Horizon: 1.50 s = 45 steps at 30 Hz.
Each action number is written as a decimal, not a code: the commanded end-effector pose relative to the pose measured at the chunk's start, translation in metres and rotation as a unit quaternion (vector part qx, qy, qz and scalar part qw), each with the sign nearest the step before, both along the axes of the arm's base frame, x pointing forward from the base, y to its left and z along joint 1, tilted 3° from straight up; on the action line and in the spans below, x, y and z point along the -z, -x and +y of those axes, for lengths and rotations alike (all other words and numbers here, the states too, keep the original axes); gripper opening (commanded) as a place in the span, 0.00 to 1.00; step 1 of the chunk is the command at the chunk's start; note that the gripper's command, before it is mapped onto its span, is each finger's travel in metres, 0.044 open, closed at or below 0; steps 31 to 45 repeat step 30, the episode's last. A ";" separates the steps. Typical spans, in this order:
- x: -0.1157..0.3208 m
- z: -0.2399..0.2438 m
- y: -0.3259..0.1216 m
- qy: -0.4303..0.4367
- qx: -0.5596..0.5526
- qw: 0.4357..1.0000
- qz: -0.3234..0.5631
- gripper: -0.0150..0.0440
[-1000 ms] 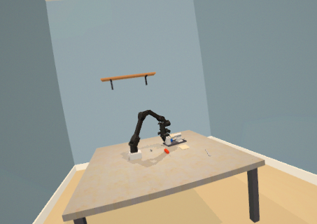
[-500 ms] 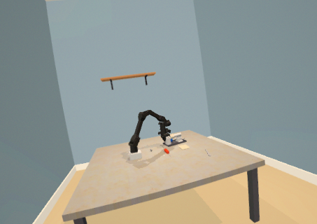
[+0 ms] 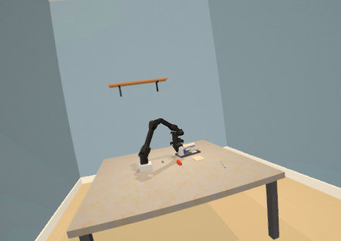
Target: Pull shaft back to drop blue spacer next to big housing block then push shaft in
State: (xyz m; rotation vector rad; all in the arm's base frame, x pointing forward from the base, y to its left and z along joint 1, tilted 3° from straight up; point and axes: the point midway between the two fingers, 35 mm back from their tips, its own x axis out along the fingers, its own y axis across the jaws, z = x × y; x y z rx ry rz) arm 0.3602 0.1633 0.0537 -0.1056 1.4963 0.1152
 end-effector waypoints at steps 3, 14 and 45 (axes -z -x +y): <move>0.000 0.000 0.000 0.000 0.000 1.000 0.000 0.61; -0.057 -0.001 0.004 -0.003 0.000 1.000 -0.006 1.00; -0.054 -0.036 0.083 -0.002 0.000 1.000 -0.003 1.00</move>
